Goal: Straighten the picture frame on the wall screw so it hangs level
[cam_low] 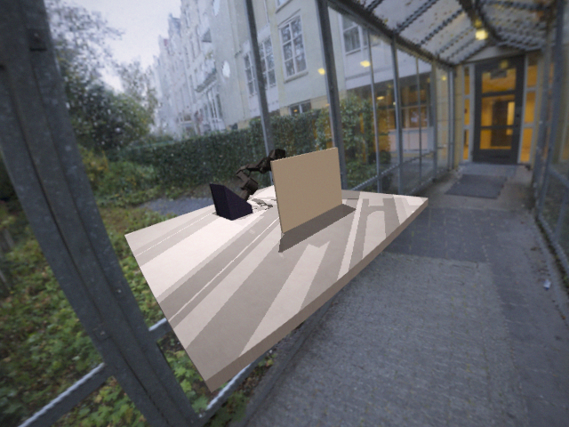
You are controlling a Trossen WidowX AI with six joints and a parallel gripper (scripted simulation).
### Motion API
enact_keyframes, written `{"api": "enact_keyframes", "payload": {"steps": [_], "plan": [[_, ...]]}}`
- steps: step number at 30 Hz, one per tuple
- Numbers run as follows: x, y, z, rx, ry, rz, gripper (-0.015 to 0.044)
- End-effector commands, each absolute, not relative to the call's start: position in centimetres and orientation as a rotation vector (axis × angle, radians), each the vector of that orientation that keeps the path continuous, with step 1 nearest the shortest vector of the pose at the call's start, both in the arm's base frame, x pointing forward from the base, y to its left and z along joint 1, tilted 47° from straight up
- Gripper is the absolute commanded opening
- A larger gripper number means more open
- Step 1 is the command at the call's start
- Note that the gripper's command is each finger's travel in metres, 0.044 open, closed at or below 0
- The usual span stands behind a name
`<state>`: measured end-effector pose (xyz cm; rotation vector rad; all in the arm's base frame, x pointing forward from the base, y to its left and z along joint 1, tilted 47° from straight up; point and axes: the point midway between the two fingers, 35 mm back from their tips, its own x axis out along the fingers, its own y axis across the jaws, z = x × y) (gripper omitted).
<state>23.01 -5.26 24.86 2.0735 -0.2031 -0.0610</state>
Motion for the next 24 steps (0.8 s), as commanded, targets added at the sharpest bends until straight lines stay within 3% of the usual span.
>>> {"api": "enact_keyframes", "payload": {"steps": [1, 24], "plan": [[20.2, -4.7, 25.3, 2.001, -0.199, -0.071, 0.0260], [18.4, -4.3, 25.3, 1.963, -0.202, -0.081, 0.0260]]}}
